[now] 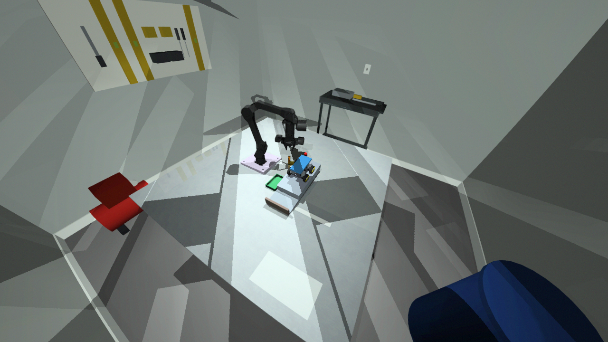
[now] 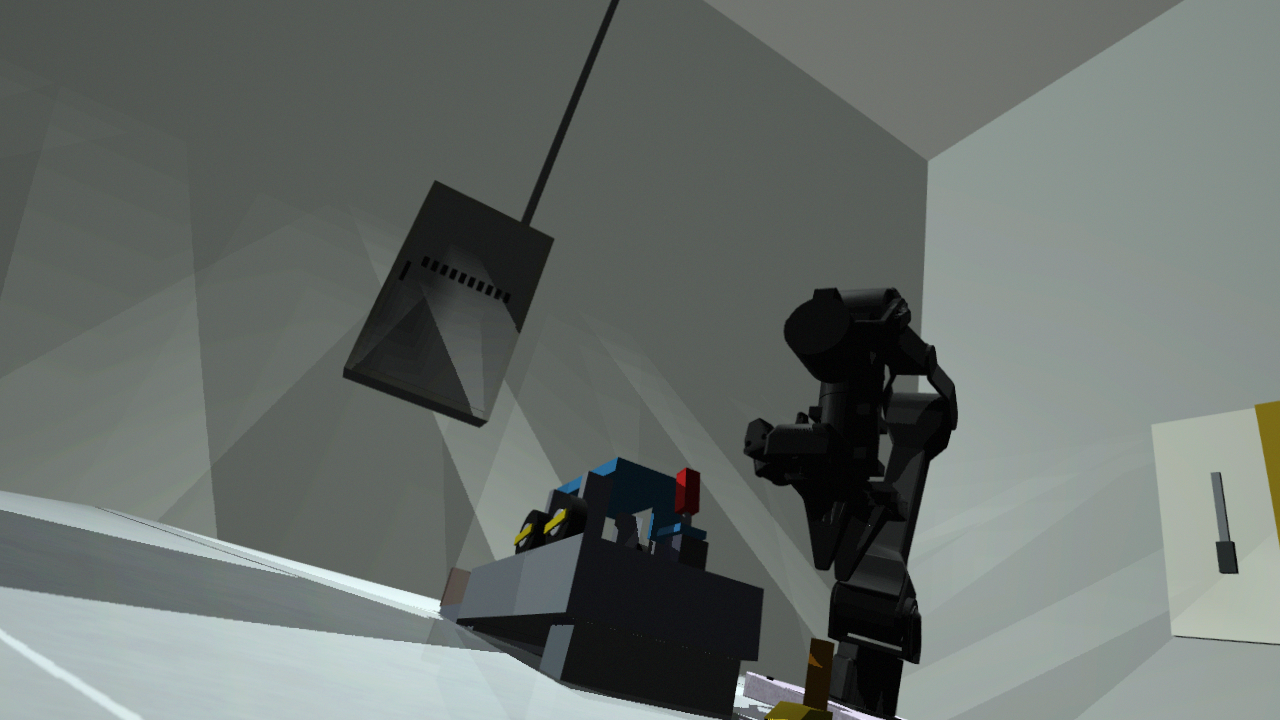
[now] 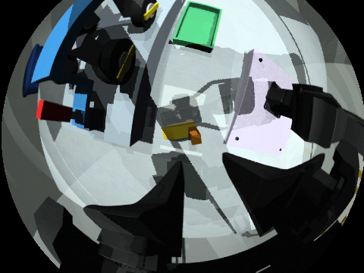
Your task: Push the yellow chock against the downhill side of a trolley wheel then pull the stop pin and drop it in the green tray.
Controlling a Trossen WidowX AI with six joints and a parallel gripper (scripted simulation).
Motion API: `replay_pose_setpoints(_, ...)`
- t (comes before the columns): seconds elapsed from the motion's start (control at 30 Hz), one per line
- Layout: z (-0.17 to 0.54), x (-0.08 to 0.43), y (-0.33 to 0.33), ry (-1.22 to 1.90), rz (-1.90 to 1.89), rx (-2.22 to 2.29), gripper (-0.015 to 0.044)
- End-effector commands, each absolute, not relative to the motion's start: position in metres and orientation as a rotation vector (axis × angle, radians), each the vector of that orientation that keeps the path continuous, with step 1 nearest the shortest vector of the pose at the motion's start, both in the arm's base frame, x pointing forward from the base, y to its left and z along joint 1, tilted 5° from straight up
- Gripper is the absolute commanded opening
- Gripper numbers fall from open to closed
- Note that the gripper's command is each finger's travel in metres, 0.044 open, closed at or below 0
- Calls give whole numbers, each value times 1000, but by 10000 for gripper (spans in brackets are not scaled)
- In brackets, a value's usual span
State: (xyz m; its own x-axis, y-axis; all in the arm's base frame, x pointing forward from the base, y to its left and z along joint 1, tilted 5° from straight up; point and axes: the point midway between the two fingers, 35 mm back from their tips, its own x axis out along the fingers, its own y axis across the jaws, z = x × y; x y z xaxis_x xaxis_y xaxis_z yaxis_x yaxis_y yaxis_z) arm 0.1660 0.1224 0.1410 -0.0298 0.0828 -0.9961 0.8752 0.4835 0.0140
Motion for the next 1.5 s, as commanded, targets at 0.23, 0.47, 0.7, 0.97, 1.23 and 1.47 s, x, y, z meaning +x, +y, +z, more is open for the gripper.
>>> replay_pose_setpoints(0.23, 107, 165, 123, 1471, -801, 882, 190)
replay_pose_setpoints(0.47, 103, 164, 123, 1471, -801, 882, 190)
replay_pose_setpoints(0.7, 92, 164, 125, 1471, -801, 882, 190)
replay_pose_setpoints(0.97, 79, 164, 125, 1471, -801, 882, 190)
replay_pose_setpoints(1.23, 73, 163, 126, 1471, -801, 882, 190)
replay_pose_setpoints(1.47, 62, 163, 127, 1471, -801, 882, 190)
